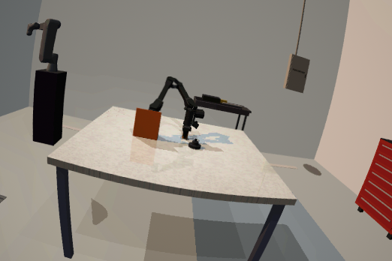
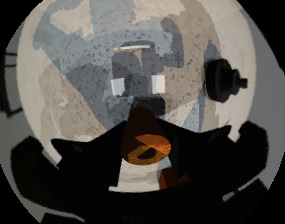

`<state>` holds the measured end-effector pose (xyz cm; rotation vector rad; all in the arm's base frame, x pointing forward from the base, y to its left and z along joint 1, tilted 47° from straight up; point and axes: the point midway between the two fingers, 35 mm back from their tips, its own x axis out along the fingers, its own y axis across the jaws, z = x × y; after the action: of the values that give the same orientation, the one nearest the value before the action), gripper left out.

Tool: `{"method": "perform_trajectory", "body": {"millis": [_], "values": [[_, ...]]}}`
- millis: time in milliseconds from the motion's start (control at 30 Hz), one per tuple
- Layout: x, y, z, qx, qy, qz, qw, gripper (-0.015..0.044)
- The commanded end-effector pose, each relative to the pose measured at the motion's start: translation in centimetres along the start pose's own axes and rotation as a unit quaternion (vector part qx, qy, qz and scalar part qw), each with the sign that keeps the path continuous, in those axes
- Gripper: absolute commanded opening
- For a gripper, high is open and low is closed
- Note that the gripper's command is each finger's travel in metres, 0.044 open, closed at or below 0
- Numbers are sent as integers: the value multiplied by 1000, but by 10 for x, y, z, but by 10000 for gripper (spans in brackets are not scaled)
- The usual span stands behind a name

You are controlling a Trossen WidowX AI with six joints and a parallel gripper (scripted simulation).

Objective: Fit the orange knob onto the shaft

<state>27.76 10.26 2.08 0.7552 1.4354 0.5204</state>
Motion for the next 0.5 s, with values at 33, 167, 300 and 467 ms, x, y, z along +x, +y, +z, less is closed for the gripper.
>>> {"method": "perform_trajectory", "body": {"millis": [33, 167, 300, 467], "values": [[0, 0, 0, 1, 0, 2, 1000, 151], [0, 0, 0, 1, 0, 1, 1000, 85], [-18, -2, 5, 1, -1, -3, 1000, 0], [-46, -5, 9, 2, -2, -8, 1000, 0]]}}
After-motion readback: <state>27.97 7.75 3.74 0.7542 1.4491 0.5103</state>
